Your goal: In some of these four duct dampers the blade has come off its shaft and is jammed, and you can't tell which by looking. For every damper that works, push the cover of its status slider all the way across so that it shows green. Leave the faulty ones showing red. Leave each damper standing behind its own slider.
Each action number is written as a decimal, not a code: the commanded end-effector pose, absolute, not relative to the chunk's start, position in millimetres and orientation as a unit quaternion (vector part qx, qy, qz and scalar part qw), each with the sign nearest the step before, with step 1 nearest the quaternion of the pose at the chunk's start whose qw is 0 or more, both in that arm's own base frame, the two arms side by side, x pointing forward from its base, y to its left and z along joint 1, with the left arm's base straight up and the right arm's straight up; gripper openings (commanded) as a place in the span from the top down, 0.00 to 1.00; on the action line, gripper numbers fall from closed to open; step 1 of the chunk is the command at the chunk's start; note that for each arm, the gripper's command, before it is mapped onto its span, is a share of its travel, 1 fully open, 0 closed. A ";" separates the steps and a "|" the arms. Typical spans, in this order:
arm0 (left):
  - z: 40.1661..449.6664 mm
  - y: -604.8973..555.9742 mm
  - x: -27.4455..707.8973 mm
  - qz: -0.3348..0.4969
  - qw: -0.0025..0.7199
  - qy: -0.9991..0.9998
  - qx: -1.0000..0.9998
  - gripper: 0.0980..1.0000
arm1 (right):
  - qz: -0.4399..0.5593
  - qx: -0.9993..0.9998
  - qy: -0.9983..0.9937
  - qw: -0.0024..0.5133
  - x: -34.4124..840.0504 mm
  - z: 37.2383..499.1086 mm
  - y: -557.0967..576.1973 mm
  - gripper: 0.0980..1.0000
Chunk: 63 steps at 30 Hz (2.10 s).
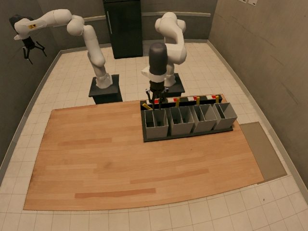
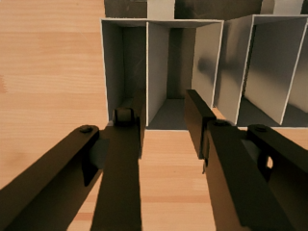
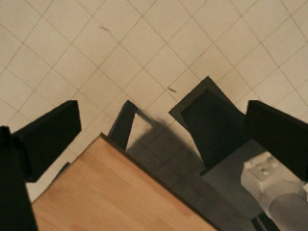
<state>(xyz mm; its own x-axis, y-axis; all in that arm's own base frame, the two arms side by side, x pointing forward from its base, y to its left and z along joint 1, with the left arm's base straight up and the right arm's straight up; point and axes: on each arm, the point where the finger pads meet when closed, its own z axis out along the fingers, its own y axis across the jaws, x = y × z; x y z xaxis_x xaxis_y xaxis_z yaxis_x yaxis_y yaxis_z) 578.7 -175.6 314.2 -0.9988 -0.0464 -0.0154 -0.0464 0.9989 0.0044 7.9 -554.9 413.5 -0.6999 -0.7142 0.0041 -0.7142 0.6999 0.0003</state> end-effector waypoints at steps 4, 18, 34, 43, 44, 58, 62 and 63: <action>313.8 -177.0 580.0 0.000 0.009 1.000 -0.022 0.77 | 0.000 0.390 -0.921 0.000 8.3 413.0 -554.4 0.00; 314.2 -90.9 581.5 0.003 0.005 1.000 -0.022 0.77 | 0.000 0.390 -0.921 0.000 8.3 413.0 -554.4 0.00; 312.7 9.1 566.4 0.000 0.000 1.000 -0.021 0.77 | 0.000 0.390 -0.921 0.000 8.3 413.0 -554.4 0.00; 312.7 9.1 566.4 0.000 0.000 1.000 -0.021 0.77 | 0.000 0.390 -0.921 0.000 8.3 413.0 -554.4 0.00; 312.7 9.1 566.4 0.000 0.000 1.000 -0.021 0.77 | 0.000 0.390 -0.921 0.000 8.3 413.0 -554.4 0.00; 312.7 9.1 566.4 0.000 0.000 1.000 -0.021 0.77 | 0.000 0.390 -0.921 0.000 8.3 413.0 -554.4 0.00; 312.7 9.1 566.4 0.000 0.000 1.000 -0.021 0.77 | 0.000 0.390 -0.921 0.000 8.3 413.0 -554.4 0.00; 312.7 9.1 566.4 0.000 0.000 1.000 -0.021 0.77 | 0.000 0.390 -0.921 0.000 8.3 413.0 -554.4 0.00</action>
<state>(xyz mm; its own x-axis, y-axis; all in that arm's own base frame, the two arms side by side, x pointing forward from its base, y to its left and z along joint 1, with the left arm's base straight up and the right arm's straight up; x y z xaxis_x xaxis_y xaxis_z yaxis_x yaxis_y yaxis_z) 565.4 10.6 312.7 -0.9987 -0.0502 0.0033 -0.0502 0.9987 0.0022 7.9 -554.9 413.5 -0.6999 -0.7142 0.0041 -0.7142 0.6999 0.0003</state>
